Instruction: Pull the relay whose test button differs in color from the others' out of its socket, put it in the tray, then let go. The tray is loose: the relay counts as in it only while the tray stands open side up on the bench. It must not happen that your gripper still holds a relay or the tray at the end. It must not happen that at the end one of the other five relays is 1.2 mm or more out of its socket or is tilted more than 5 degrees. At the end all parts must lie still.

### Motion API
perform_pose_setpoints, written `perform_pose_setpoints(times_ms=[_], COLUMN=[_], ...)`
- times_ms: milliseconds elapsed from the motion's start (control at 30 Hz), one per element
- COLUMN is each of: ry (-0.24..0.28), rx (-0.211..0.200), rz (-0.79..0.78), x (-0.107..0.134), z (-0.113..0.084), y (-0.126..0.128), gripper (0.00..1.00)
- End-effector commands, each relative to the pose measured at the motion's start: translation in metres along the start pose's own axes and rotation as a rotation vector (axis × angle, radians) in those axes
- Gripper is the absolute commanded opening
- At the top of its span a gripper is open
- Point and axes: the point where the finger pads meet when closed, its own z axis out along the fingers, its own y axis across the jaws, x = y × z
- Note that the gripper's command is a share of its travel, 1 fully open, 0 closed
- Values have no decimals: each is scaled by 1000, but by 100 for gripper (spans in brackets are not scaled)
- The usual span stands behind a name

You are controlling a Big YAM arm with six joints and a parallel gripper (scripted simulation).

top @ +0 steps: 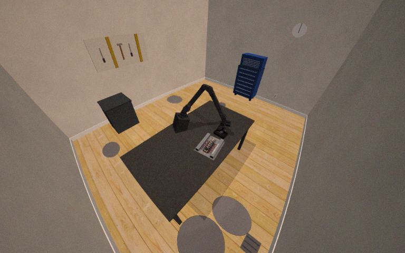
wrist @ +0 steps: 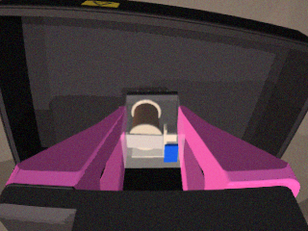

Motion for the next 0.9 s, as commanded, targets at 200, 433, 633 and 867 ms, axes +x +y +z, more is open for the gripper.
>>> perform_pose_setpoints(times_ms=[200,433,633,867], ry=[19,21,22,22], rx=[-64,-71,-72,-72], rz=[-21,-23,-23,-23], x=[20,21,21,21], z=[-14,-18,-19,-19], y=[25,27,27,28], gripper=[0,0,0,0])
